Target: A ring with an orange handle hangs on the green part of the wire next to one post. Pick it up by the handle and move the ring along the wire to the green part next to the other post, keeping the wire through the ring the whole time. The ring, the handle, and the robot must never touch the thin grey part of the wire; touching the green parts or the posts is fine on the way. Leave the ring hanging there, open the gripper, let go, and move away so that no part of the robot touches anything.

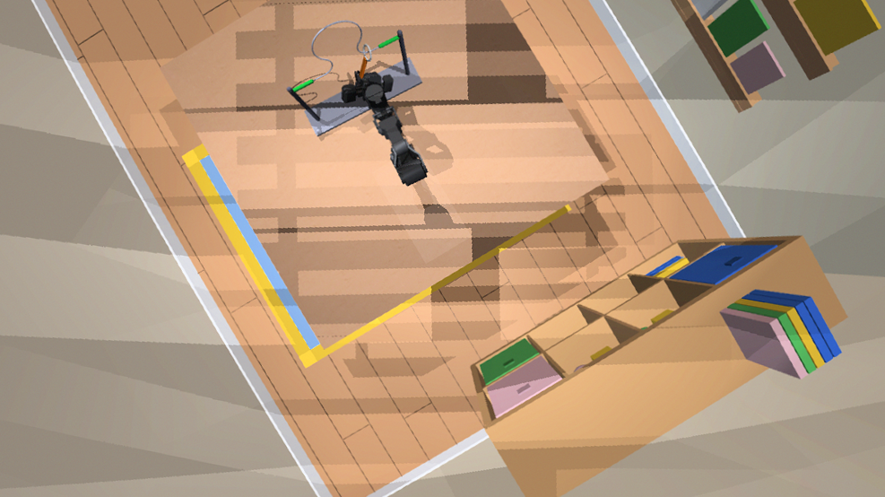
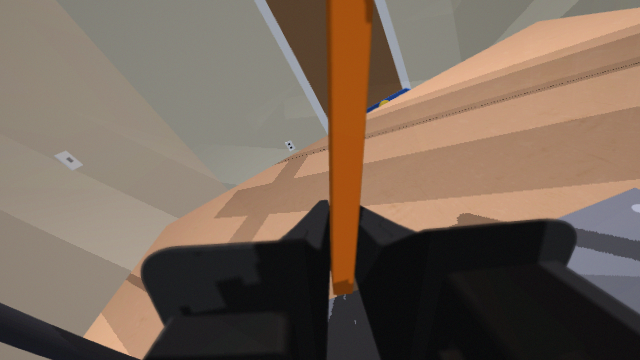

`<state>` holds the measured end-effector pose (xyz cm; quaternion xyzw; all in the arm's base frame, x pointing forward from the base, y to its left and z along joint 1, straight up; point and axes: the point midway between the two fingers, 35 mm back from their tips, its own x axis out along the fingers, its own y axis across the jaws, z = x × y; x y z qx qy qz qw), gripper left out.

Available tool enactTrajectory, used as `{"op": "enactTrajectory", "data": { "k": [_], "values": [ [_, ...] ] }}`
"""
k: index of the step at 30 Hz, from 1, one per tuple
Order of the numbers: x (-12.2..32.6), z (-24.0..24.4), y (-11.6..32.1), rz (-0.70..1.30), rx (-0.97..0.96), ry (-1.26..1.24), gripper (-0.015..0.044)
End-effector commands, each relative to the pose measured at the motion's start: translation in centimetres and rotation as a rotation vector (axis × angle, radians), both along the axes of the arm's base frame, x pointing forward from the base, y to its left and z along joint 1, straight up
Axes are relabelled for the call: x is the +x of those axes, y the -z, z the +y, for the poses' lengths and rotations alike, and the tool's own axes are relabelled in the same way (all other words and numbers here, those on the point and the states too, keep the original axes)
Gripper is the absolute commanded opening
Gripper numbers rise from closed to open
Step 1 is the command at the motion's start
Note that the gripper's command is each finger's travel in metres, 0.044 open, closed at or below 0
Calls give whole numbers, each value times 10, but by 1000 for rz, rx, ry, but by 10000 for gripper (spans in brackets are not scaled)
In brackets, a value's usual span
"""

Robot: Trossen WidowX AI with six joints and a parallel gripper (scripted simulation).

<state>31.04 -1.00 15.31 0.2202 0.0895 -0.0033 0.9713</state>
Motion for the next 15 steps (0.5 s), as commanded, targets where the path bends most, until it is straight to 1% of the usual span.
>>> {"op": "enactTrajectory", "data": {
  "k": [1, 15],
  "values": [
    [-2, 8, -8, 16, 60, -13, -150],
    [-28, 47, -45, 182, 390, -158, -150]
  ]
}}
